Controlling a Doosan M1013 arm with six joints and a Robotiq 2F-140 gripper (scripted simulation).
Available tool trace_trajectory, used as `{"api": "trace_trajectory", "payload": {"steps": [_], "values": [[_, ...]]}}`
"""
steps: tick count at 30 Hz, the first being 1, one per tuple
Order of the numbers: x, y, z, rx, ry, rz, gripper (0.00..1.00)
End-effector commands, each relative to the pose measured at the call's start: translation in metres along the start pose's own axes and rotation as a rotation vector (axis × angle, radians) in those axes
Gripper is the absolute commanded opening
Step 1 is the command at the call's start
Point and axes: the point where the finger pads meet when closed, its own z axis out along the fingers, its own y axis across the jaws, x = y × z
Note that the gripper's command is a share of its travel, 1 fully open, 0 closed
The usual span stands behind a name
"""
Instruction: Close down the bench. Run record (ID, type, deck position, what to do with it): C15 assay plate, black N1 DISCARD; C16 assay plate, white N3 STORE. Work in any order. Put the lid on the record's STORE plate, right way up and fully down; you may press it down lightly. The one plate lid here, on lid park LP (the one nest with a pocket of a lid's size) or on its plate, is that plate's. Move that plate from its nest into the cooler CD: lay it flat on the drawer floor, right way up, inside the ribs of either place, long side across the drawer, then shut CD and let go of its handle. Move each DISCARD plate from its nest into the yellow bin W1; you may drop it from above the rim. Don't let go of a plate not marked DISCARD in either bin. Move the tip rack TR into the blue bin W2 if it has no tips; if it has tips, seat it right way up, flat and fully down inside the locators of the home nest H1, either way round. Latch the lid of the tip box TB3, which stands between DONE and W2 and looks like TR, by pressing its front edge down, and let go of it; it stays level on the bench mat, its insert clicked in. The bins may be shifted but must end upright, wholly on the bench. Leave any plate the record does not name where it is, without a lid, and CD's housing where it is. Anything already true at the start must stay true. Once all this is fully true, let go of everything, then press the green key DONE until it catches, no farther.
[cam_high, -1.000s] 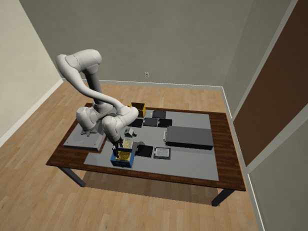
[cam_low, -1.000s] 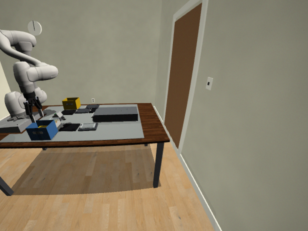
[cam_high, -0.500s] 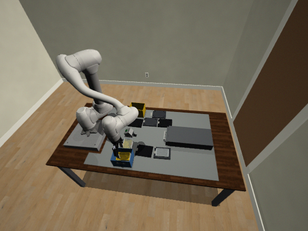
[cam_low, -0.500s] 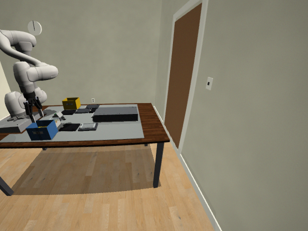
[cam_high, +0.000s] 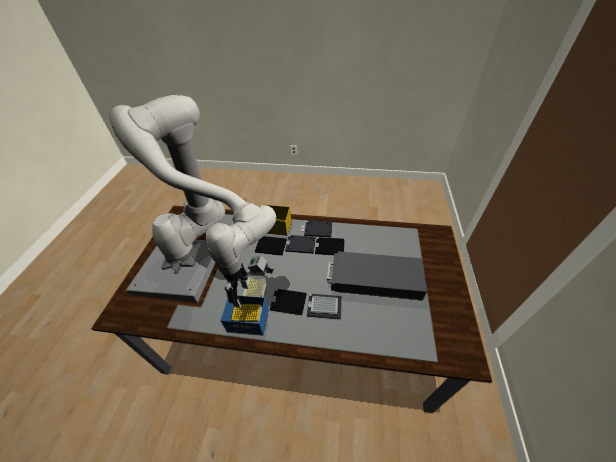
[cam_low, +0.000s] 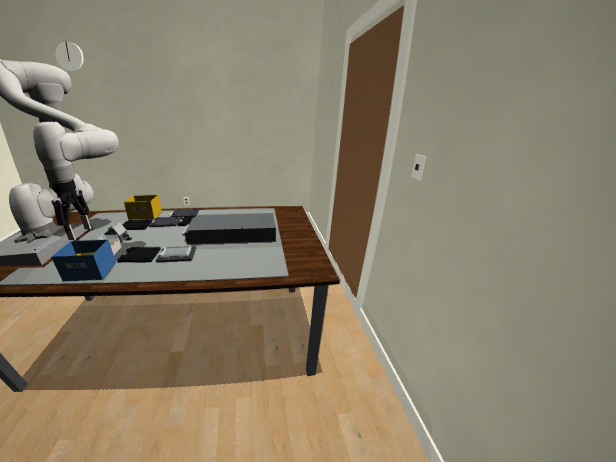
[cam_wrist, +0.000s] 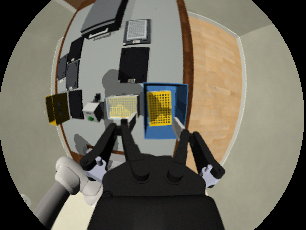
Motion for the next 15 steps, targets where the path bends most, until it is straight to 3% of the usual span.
{"api": "trace_trajectory", "payload": {"steps": [1,15], "values": [[-0.002,-0.009,-0.001,0.000,0.000,0.000,0.61],[-0.013,-0.056,-0.004,0.000,0.000,0.000,0.55]]}}
